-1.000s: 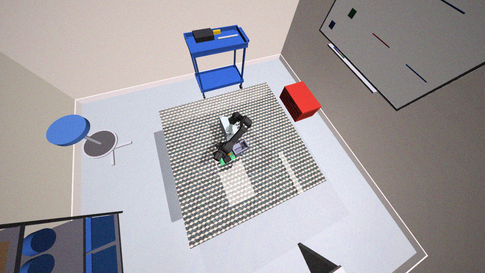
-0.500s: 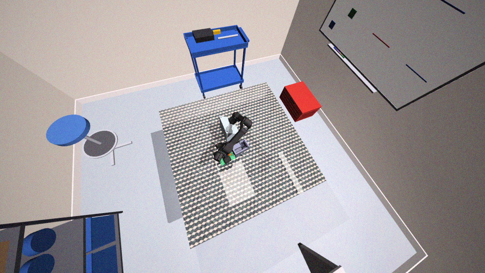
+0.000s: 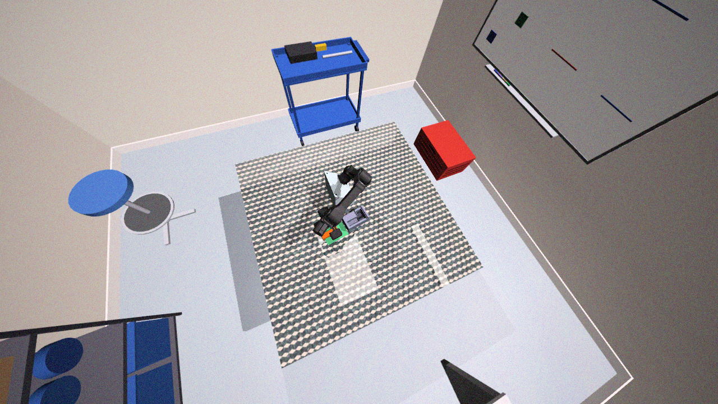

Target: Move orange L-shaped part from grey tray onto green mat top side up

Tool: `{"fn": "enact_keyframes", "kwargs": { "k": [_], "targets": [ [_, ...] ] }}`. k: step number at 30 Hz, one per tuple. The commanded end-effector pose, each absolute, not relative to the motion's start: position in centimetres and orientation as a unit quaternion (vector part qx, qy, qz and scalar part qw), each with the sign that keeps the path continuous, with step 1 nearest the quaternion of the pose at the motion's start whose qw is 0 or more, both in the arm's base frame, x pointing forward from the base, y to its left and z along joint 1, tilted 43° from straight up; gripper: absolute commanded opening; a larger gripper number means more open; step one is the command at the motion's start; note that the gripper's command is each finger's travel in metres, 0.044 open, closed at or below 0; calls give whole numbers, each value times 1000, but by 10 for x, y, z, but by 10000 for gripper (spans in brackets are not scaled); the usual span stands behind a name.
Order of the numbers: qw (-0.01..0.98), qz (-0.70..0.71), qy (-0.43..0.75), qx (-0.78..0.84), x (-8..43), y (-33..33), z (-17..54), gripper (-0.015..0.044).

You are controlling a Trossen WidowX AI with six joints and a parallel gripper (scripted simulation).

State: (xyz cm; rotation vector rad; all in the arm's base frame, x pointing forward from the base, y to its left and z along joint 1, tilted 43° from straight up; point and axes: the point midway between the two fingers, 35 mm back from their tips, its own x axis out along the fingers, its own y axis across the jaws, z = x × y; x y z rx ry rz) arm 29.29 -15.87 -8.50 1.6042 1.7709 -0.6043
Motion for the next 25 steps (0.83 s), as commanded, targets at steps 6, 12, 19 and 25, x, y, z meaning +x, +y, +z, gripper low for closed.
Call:
{"fn": "enact_keyframes", "kwargs": {
  "k": [6, 12, 19, 25],
  "targets": [
    [342, -234, 668, 618, 294, -175, -70, 400],
    [342, -234, 668, 618, 294, -175, -70, 400],
    [342, -234, 668, 618, 294, -175, -70, 400],
    [342, -234, 668, 618, 294, -175, -70, 400]
  ]
}}
